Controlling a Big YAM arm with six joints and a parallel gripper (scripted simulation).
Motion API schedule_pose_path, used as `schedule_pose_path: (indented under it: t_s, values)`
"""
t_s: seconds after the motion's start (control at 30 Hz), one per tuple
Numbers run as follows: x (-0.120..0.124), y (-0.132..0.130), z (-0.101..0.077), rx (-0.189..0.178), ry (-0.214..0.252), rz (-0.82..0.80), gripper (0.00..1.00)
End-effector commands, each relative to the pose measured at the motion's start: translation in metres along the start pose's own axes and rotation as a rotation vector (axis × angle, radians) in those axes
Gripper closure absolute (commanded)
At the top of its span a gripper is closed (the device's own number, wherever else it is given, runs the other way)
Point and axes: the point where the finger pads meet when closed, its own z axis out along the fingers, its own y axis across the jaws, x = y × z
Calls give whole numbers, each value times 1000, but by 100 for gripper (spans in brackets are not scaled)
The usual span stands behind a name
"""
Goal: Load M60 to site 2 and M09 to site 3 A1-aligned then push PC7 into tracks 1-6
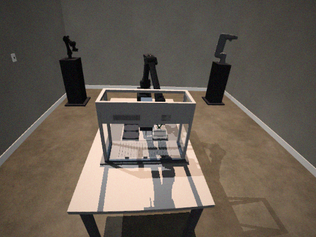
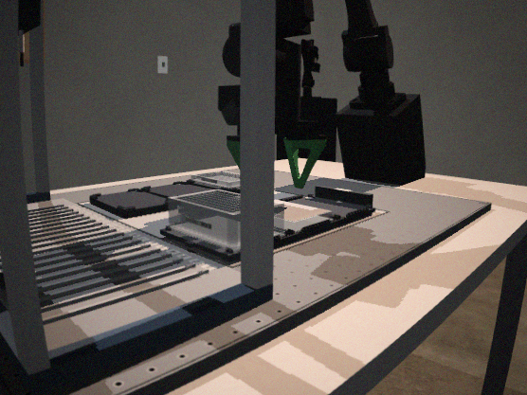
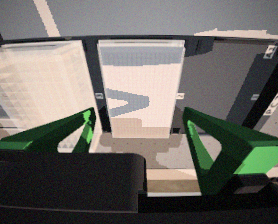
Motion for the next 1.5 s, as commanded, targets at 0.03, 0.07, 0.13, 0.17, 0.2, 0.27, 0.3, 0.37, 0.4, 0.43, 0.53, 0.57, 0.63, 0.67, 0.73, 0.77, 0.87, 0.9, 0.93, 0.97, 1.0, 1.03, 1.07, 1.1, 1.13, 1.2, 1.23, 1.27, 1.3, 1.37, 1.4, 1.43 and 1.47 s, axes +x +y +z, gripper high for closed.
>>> schedule_pose_path:
  t_s: [0.03, 0.07, 0.13, 0.17, 0.2, 0.27, 0.3, 0.37, 0.4, 0.43, 0.53, 0.57, 0.63, 0.67, 0.73, 0.77, 0.87, 0.9, 0.93, 0.97, 1.0, 1.03, 1.07, 1.1, 1.13, 1.2, 1.23, 1.27, 1.3, 1.37, 1.4, 1.43, 1.47]
  values:
    - [10, 16, -31, -36, 14, 3, 4]
    - [11, 17, -36, -40, 15, 3, 4]
    - [11, 18, -43, -41, 15, 3, 4]
    - [10, 16, -46, -39, 14, 3, 4]
    - [10, 16, -49, -38, 14, 3, 4]
    - [11, 19, -57, -44, 15, 3, 4]
    - [11, 19, -61, -45, 15, 3, 4]
    - [11, 19, -61, -45, 15, 3, 4]
    - [5, -1, -45, 7, 0, 0, 4]
    - [7, 7, -60, -20, 8, 2, 4]
    - [8, -10, -62, -13, 4, -88, 20]
    - [9, -12, -63, -32, 8, -119, 20]
    - [9, -25, -64, -32, 8, -186, 20]
    - [9, -32, -65, -32, 7, -219, 20]
    - [9, -45, -66, -32, 6, -286, 20]
    - [9, -52, -67, -31, 6, -319, 20]
    - [8, -72, -69, -31, 5, -419, 20]
    - [8, -72, -69, -31, 5, -419, 20]
    - [8, -72, -69, -31, 5, -419, 20]
    - [8, -79, -70, -31, 5, -452, 20]
    - [8, -85, -71, -30, 5, -486, 20]
    - [8, -92, -71, -30, 4, -519, 20]
    - [8, -99, -72, -30, 4, -552, 20]
    - [8, -105, -73, -30, 4, -585, 20]
    - [8, -112, -74, -30, 4, -619, 20]
    - [8, -125, -75, -29, 3, -685, 20]
    - [8, -132, -76, -29, 3, -718, 20]
    - [8, -139, -77, -29, 3, -752, 20]
    - [8, -145, -78, -29, 3, -785, 20]
    - [8, -159, -79, -28, 2, -851, 20]
    - [8, -165, -80, -28, 2, -885, 20]
    - [8, -172, -81, -28, 2, -918, 20]
    - [8, -172, -81, -28, 2, -918, 20]
